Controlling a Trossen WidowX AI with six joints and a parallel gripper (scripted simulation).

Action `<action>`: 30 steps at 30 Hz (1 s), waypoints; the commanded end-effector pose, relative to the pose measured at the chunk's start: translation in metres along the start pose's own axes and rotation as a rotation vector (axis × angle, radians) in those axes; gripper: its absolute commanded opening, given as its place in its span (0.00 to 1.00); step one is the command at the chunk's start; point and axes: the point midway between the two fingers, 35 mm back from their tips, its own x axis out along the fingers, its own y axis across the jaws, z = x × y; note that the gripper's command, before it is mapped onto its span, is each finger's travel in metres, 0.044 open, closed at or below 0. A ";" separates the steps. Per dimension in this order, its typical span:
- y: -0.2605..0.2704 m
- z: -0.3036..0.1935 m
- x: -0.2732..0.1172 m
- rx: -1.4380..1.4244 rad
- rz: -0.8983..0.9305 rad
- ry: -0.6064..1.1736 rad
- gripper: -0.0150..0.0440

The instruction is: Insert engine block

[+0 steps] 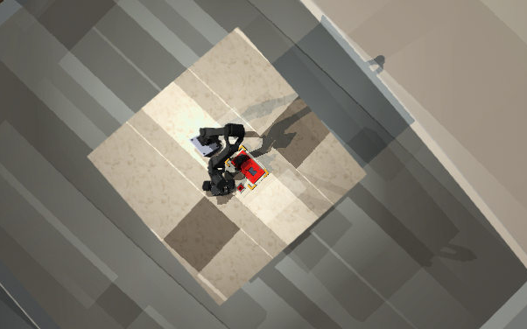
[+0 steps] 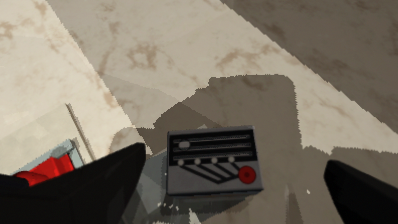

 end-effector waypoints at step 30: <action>-0.005 0.024 0.014 0.914 -0.368 0.438 1.00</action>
